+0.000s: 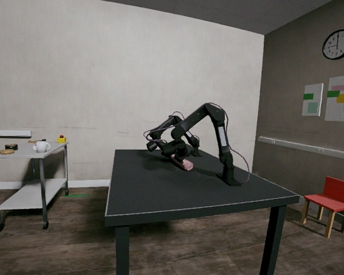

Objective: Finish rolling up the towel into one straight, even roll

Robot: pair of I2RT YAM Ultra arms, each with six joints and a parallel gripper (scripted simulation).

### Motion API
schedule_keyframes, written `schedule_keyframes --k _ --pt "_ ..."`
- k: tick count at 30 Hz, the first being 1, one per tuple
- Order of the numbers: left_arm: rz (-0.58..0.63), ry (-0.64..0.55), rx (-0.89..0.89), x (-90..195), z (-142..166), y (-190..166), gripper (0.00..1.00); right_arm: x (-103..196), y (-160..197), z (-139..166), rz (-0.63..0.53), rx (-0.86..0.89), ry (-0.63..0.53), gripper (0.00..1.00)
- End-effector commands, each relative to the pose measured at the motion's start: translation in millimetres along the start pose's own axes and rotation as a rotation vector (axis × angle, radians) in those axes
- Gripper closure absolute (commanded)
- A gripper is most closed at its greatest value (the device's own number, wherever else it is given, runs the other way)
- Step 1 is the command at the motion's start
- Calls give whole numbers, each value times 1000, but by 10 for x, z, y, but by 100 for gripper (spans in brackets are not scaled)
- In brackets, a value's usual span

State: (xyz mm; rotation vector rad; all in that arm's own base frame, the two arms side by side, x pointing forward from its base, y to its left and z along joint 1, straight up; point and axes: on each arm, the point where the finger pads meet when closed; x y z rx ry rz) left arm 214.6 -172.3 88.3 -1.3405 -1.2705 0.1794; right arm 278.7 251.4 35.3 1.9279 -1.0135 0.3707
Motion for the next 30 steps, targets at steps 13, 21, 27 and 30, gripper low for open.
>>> schedule_keyframes --k 13,21,27,30 --pt "3 -14 -14 38 -61 3 15 115 58 -101 -25 20 -4 29" --pt "3 -14 -14 38 -61 3 15 186 74 -118 -25 20 -4 15" --pt "3 -14 -14 38 -61 3 15 484 67 -117 -25 20 -4 15" --pt "3 -14 -14 38 -61 3 15 542 66 -117 -25 20 -4 15"
Point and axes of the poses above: on each arm, the point where the finger pads meet when closed, its own x axis back along the fingers, its own y axis across the jaws, z = x × y, and after that the axes turned 11 degrees about x, right-handed
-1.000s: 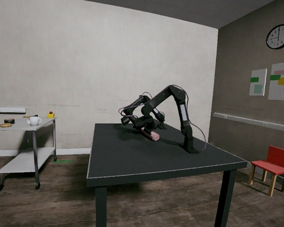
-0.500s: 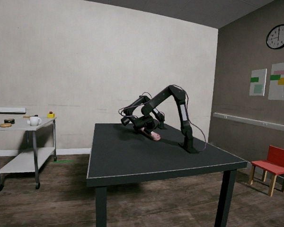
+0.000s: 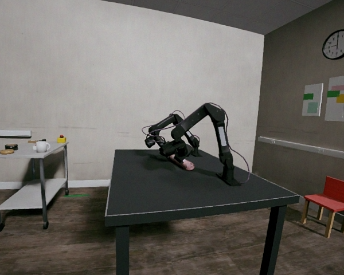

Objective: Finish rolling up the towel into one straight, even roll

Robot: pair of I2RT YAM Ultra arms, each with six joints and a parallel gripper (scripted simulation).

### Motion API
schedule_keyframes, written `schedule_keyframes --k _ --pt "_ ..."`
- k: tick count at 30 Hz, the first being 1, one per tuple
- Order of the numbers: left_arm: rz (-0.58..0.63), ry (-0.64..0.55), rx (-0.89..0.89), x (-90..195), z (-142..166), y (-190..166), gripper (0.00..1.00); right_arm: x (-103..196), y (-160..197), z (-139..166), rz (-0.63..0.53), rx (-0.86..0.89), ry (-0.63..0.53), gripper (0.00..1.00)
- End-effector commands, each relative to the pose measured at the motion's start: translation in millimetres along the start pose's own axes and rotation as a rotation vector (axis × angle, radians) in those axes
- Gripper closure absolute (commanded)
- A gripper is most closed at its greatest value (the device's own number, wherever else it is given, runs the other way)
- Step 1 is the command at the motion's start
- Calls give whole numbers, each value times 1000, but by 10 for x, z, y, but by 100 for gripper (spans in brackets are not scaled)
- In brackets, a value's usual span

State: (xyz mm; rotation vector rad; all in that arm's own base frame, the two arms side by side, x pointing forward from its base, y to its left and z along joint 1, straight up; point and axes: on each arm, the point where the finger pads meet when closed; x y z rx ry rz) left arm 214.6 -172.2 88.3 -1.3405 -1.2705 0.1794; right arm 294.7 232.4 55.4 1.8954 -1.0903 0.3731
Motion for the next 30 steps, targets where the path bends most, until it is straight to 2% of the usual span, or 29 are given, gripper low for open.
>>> schedule_keyframes --k 1,7,17,23,30 --pt "3 -14 -14 38 -61 3 15 280 6 -148 -86 35 20 15" --pt "3 -14 -14 38 -61 3 15 508 -13 -153 -86 35 20 15" --pt "-51 -12 -45 75 3 -68 15 549 84 -120 -36 62 40 15" --pt "-167 -8 -111 155 142 -222 15 626 297 -48 72 120 82 15" --pt "-358 -2 -220 287 370 -475 15 752 646 69 250 215 151 15"
Point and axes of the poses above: on each arm, the point where the finger pads meet when closed, its own x axis back along the fingers, its own y axis across the jaws, z = x × y, and after that the axes turned 11 degrees about x, right-handed
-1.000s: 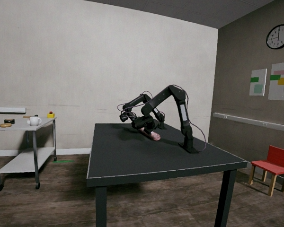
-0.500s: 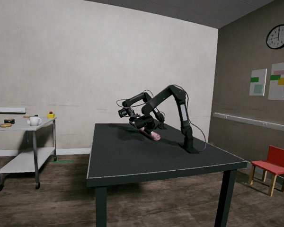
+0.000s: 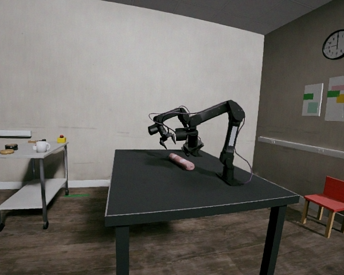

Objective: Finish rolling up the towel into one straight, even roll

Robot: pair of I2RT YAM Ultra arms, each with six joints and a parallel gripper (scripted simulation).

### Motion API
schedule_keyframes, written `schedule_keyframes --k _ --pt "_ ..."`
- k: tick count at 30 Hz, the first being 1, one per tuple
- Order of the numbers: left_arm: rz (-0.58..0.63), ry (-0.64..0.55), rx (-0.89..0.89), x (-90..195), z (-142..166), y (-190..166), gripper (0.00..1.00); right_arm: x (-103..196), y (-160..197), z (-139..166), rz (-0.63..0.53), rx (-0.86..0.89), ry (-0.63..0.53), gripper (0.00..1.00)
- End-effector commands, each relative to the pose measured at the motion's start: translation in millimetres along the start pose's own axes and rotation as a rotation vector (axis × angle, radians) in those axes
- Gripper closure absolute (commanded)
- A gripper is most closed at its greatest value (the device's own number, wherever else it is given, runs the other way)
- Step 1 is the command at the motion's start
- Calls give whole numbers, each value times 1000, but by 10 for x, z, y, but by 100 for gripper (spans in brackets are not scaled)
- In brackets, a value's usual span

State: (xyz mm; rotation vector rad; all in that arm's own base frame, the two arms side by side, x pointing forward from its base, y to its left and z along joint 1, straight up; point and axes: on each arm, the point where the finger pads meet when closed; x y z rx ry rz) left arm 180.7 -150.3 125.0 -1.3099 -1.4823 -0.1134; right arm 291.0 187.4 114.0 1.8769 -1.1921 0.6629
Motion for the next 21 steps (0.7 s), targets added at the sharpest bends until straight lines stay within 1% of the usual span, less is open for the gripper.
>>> schedule_keyframes --k 1,2,4,19,21 --pt "-126 11 -60 102 97 -114 15 225 221 32 98 90 51 15" --pt "-157 13 -78 135 127 -154 15 254 276 46 127 105 63 15" --pt "-157 13 -78 135 127 -154 15 254 276 46 127 105 63 15" --pt "-622 34 -351 623 572 -759 15 689 1099 258 565 328 241 15" --pt "-622 34 -351 623 572 -759 15 689 1099 258 565 328 241 15"
Point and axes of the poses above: on each arm, the point where the finger pads meet when closed, its own x axis back along the fingers, its own y axis across the jaws, z = x × y, and after that the axes turned 11 degrees about x, right-handed
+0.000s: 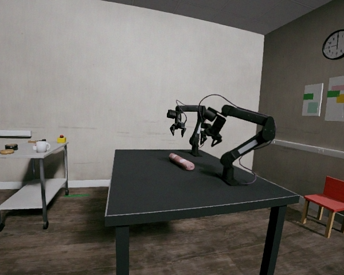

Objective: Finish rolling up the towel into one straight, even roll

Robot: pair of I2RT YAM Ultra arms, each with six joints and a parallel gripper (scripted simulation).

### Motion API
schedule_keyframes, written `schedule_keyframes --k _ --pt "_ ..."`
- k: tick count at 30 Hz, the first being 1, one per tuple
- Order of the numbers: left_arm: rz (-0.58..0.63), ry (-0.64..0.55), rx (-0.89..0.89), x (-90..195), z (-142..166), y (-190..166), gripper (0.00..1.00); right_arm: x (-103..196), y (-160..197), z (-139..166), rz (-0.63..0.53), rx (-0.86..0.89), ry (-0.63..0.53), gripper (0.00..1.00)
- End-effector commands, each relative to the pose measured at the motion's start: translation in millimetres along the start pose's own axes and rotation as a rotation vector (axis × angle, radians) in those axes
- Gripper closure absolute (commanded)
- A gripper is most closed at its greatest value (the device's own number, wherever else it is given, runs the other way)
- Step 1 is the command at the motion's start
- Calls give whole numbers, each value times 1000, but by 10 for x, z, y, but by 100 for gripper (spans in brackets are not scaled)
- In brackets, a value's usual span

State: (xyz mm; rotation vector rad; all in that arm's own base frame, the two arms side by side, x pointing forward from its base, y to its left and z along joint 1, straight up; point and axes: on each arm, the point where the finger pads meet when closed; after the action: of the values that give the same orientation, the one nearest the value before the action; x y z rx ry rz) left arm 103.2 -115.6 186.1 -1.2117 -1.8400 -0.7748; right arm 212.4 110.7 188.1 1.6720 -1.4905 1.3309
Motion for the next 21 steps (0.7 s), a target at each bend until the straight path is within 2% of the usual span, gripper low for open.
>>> schedule_keyframes --k 1,11,21 --pt "-125 81 23 146 115 11 15 80 -36 65 95 58 32 15" --pt "-324 99 -105 482 213 -172 15 411 215 128 287 155 113 15" --pt "-360 101 -130 547 232 -207 15 475 263 141 324 174 129 15"
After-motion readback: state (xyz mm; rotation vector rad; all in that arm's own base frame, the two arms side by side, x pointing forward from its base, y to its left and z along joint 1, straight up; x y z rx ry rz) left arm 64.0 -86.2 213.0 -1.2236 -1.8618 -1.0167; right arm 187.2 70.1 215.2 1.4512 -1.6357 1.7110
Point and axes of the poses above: on each arm, the point where the finger pads meet when closed, its own x axis back along the fingers, its own y axis across the jaws, z = x × y, and after that the axes turned 11 degrees about x, right-handed
